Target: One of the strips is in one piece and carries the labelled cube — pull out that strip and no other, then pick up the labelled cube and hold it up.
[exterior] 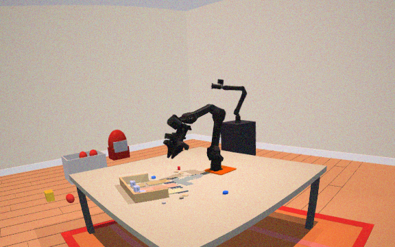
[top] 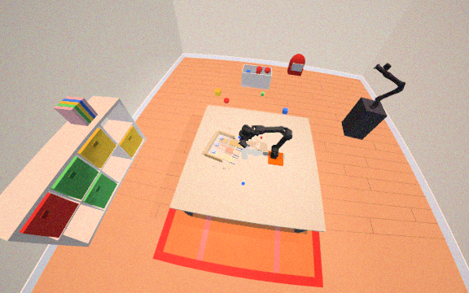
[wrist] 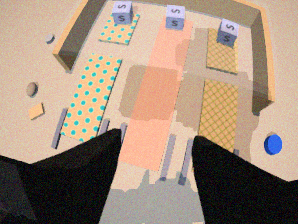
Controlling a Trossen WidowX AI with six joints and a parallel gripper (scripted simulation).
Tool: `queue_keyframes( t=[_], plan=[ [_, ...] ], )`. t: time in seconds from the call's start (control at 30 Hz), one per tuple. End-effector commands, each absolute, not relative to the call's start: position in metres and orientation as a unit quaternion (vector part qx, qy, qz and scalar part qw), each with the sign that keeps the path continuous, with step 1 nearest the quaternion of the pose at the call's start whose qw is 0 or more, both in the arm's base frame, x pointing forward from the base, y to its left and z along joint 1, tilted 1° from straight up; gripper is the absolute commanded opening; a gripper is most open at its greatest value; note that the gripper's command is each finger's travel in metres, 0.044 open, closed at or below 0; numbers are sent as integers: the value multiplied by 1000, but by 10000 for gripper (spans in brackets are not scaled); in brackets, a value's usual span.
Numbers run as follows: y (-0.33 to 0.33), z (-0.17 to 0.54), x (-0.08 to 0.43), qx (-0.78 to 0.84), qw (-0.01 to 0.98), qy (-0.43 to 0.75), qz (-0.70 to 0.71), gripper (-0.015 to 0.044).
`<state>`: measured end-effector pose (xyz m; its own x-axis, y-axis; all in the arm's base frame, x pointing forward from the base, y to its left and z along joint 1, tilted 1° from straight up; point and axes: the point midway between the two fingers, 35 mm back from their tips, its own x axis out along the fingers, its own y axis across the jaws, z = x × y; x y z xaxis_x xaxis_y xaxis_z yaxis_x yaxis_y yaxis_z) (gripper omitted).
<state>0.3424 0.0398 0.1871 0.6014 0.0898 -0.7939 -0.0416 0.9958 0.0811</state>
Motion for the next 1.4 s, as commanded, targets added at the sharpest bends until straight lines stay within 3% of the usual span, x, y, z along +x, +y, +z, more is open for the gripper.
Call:
queue_keyframes(
  t=[0.0, 0.13, 0.33, 1.37],
  plan=[
    [47, 162, 354, 42, 845, 533, 18, 85],
    [53, 138, 363, 53, 788, 614, -8, 0],
    [60, 110, 371, 58, 716, 694, -42, 0],
    [62, 68, 376, 58, 715, 696, -43, 0]
  ],
)
